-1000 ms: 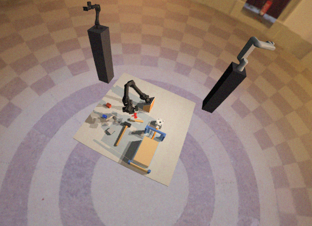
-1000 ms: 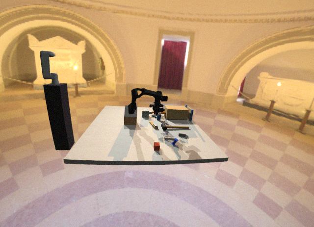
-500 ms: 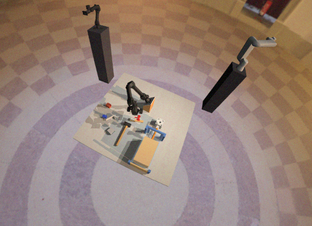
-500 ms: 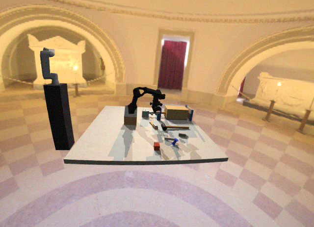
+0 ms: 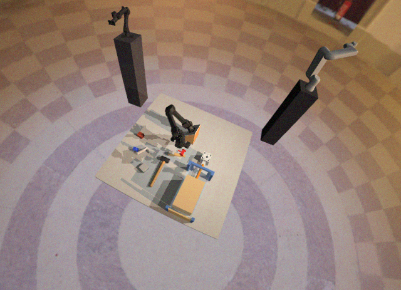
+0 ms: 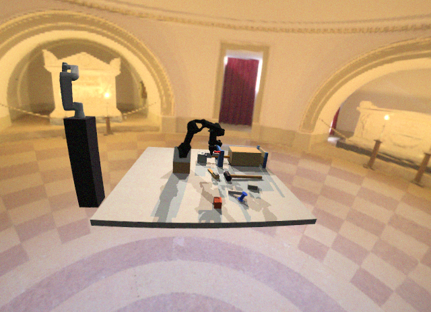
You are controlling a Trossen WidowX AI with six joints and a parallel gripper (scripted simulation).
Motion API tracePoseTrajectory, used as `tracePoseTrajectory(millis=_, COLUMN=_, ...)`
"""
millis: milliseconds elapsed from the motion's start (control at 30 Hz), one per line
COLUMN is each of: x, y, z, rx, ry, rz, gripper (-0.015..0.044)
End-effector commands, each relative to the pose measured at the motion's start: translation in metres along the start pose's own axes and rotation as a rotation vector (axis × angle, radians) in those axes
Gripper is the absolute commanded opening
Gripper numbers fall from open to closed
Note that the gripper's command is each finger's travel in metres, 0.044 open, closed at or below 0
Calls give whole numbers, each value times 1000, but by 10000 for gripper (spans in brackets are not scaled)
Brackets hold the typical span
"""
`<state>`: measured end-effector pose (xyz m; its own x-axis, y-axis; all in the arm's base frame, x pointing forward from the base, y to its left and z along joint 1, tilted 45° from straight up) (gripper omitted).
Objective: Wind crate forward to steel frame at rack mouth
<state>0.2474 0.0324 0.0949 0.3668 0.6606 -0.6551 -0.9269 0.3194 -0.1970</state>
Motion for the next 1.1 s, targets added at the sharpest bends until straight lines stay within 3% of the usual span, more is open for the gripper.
tracePoseTrajectory(millis=0, x=11, y=13, z=-3, rx=3, ry=14, rz=-81, gripper=0)
tracePoseTrajectory(millis=467, x=19, y=26, z=-3, rx=-7, ry=0, rz=-203, gripper=0)
tracePoseTrajectory(millis=1067, x=1, y=25, z=-5, rx=26, ry=-297, rz=-199, gripper=0)
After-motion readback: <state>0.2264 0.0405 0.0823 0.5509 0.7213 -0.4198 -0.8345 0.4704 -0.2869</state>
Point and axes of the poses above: the point midway between the two fingers, 35 mm back from their tips, its own z axis back along the fingers, its own x axis across the jaws, y = z × x, the point moved 6 cm from there along z, back along the fingers, and after that the axes turned 14 degrees about -z, right-handed, at the moved point
